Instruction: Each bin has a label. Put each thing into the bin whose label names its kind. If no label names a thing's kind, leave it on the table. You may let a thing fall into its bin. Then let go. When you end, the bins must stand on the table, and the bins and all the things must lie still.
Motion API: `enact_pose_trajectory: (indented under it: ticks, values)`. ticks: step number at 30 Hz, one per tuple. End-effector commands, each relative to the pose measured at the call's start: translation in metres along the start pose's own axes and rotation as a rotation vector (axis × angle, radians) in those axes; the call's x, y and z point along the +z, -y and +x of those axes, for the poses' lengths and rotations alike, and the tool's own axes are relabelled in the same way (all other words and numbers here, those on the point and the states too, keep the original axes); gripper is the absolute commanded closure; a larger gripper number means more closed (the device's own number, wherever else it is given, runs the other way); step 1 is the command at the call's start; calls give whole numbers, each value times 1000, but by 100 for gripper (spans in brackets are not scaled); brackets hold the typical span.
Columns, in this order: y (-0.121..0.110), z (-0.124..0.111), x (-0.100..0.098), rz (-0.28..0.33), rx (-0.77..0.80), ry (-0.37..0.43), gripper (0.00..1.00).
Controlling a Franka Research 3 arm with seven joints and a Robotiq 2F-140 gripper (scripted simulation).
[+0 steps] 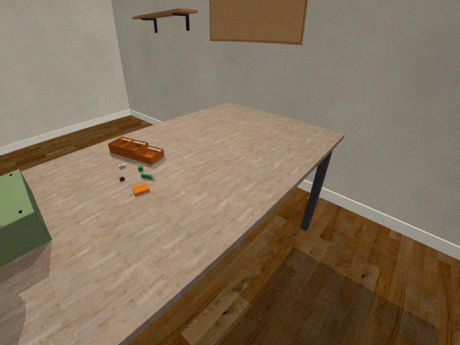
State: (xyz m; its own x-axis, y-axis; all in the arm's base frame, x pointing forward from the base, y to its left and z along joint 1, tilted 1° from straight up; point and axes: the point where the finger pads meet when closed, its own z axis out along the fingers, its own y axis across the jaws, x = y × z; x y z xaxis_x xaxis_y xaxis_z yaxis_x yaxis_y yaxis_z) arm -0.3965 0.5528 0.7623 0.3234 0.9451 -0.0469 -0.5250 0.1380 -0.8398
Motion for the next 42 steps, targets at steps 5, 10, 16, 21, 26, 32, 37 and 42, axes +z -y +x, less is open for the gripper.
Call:
enact_pose_trajectory:
  ticks: [5, 10, 16, 21, 26, 32, 37, 42]
  values:
    - [-44, 10, -20, 51, -121, -106, 95]
    - [-80, 13, -42, 44, -124, -118, 95]
    - [-115, 15, -64, 35, -157, -130, 95]
    - [-143, 17, -81, 19, -169, -130, 95]
    - [-179, 20, -103, -19, -167, -117, 95]
    - [-221, 22, -129, -73, -160, -100, 95]
    - [-242, 24, -142, -103, -156, -88, 95]
    - [-278, 26, -164, -142, -148, -72, 95]
